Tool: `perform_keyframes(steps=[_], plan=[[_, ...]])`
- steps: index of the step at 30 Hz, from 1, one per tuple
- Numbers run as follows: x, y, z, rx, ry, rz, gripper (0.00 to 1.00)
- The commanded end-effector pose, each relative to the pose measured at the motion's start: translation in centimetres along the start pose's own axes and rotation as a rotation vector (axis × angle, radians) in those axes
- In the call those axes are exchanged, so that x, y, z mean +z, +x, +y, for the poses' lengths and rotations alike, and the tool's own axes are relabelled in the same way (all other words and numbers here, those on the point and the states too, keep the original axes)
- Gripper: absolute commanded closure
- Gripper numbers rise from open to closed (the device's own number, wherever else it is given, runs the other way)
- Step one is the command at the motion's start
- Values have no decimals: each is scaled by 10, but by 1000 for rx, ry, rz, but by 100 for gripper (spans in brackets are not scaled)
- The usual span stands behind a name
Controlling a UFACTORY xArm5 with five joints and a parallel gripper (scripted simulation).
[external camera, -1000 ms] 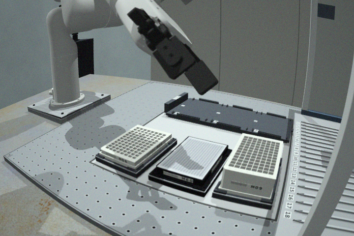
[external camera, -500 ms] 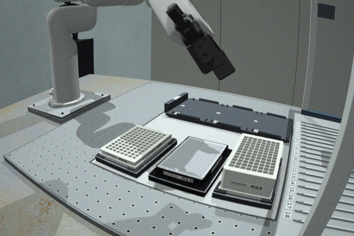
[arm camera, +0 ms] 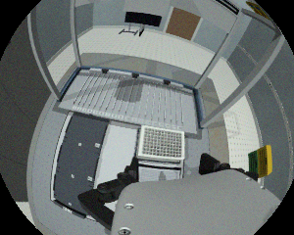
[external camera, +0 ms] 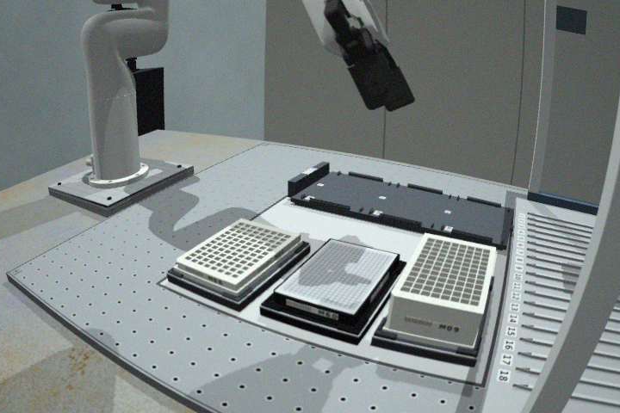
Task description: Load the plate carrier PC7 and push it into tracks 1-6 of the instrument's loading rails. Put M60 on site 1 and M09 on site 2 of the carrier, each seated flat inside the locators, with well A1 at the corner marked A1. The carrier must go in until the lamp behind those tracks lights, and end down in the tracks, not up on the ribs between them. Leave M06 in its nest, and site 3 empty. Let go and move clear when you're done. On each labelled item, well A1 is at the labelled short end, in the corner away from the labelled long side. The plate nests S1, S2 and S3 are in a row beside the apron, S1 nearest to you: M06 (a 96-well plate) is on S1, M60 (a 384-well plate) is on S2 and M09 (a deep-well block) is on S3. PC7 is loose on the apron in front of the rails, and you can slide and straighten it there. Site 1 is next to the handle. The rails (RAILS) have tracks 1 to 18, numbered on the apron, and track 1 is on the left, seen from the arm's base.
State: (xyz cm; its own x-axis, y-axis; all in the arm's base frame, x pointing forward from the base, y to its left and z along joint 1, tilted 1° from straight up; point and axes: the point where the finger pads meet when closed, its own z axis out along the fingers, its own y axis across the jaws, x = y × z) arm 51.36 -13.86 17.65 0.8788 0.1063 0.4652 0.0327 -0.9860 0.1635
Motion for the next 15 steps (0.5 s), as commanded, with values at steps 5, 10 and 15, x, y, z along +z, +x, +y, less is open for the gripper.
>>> perform_keyframes(steps=[5,10,15], plan=[[-16,0,-26,19,49,-80,0],[-26,-2,-40,28,70,-123,0],[-40,-7,-56,41,100,-197,0]])
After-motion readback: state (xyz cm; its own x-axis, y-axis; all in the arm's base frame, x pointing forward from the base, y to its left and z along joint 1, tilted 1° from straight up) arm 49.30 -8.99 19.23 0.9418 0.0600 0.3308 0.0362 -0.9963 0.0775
